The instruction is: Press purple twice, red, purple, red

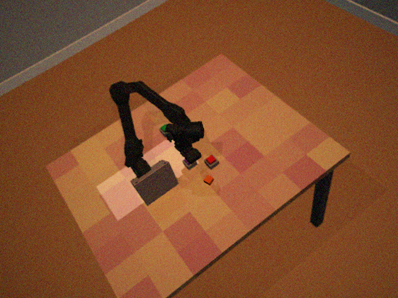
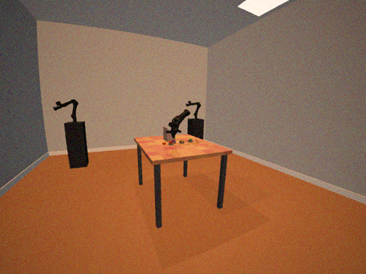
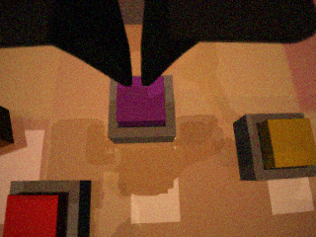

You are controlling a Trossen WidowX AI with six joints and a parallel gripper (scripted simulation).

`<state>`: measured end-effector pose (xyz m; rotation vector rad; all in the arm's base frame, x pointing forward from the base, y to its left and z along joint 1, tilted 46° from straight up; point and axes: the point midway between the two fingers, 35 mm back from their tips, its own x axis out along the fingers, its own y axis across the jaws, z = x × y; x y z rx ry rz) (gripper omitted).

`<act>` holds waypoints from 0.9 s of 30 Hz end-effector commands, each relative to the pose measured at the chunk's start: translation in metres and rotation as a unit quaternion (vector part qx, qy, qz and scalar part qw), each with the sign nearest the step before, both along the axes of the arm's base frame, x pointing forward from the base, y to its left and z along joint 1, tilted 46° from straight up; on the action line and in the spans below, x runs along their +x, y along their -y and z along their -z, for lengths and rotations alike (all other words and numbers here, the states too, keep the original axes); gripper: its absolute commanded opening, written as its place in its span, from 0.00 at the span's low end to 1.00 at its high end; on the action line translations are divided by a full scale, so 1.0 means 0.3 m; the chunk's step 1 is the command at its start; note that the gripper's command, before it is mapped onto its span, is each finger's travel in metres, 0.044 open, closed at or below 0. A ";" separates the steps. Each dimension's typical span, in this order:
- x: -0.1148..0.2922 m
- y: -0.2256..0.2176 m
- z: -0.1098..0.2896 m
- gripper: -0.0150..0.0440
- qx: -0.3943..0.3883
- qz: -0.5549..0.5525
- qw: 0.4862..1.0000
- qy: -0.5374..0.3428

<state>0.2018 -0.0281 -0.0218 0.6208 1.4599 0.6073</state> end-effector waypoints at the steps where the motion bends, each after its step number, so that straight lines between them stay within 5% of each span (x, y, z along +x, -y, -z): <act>1: 0.001 -0.002 0.000 0.29 0.002 0.002 1.000 0.000; 27: 0.004 -0.081 0.077 0.29 0.002 0.002 1.000 0.000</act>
